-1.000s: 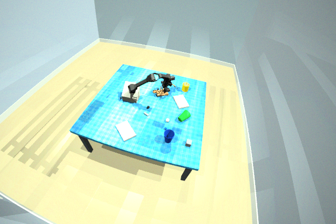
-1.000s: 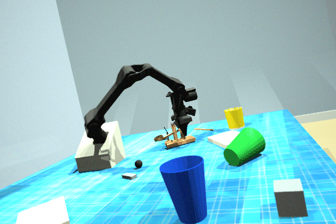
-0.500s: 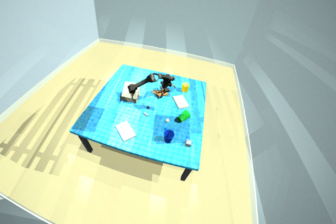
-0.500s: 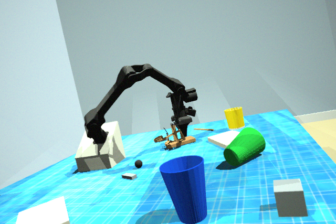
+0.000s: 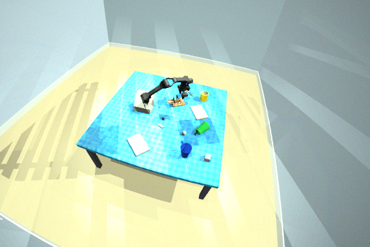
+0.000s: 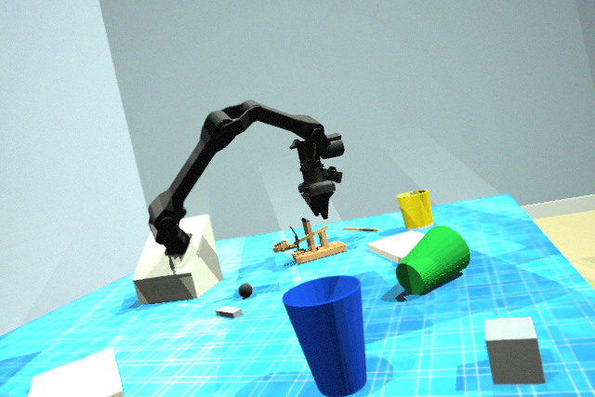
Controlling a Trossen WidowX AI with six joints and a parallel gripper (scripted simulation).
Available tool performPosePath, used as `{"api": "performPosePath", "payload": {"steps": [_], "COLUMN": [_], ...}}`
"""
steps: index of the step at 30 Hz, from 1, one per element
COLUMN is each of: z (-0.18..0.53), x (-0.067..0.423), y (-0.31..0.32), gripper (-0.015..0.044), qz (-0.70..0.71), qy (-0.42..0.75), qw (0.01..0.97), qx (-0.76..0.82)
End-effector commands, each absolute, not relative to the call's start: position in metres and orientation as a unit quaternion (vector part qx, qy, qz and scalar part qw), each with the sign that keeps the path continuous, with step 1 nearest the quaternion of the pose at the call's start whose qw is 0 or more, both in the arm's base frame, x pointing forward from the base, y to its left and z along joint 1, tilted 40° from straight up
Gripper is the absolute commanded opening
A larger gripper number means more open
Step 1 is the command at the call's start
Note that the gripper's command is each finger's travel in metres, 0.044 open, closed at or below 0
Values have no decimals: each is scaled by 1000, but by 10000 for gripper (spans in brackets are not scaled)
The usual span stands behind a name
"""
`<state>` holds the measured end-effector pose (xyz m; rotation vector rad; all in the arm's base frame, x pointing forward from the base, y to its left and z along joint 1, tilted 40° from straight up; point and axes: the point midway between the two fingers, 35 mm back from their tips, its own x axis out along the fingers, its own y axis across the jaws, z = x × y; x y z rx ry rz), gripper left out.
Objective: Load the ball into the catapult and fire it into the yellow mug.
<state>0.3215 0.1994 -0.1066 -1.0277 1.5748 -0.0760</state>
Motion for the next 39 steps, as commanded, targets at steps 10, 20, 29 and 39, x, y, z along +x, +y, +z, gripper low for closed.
{"api": "performPosePath", "payload": {"steps": [10, 20, 29, 39], "z": [-85, -120, -131, -144], "x": [317, 322, 324, 326], "y": [215, 186, 177, 167], "gripper": [440, 440, 440, 440], "qz": [-29, -29, -29, -30], "qy": [670, 669, 669, 669], "qw": [598, 598, 598, 598], "qx": [-440, -440, -441, -441]}}
